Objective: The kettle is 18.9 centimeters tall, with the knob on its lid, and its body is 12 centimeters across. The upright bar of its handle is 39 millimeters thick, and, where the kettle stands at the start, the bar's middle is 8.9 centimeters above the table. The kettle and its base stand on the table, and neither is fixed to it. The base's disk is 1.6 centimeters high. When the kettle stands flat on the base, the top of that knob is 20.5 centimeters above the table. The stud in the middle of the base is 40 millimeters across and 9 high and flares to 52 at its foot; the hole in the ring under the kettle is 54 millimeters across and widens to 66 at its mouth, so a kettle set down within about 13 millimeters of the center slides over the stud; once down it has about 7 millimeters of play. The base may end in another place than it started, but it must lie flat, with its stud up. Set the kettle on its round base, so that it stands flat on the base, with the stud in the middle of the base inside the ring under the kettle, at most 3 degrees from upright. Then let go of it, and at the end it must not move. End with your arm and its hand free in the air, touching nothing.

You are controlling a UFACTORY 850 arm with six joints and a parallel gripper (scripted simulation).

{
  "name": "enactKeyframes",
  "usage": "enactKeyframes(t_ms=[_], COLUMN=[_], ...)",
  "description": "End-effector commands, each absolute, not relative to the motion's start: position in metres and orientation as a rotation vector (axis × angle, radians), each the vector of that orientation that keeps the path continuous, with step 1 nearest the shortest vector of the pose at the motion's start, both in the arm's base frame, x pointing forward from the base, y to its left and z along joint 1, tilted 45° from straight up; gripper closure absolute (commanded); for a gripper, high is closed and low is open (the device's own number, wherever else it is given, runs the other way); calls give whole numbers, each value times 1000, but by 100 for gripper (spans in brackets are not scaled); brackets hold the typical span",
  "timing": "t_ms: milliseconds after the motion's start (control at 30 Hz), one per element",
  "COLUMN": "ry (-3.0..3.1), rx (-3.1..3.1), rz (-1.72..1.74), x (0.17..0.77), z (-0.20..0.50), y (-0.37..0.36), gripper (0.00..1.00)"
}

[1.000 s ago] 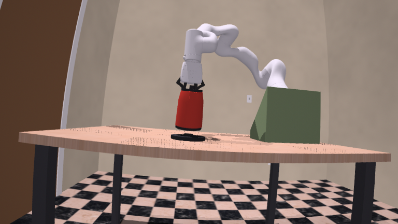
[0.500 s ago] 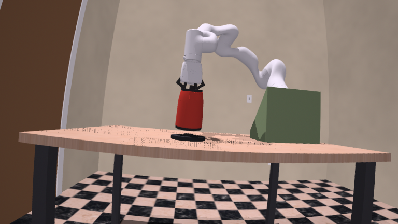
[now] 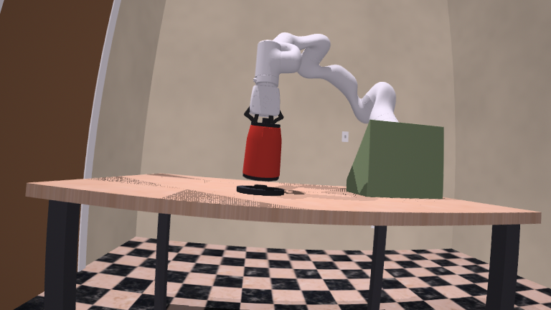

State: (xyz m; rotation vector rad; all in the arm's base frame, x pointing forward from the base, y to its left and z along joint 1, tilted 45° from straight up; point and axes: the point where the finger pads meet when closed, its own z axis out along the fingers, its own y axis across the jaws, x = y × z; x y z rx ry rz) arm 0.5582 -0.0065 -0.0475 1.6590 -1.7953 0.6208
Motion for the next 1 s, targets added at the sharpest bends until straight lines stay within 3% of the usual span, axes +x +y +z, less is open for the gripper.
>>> enactKeyframes(t_ms=[0, 967], ry=[-1796, -1796], rx=[1660, 1660], rz=[622, 622], x=[559, 558], z=[-47, -56], y=[-6, -15], gripper=[100, 100])
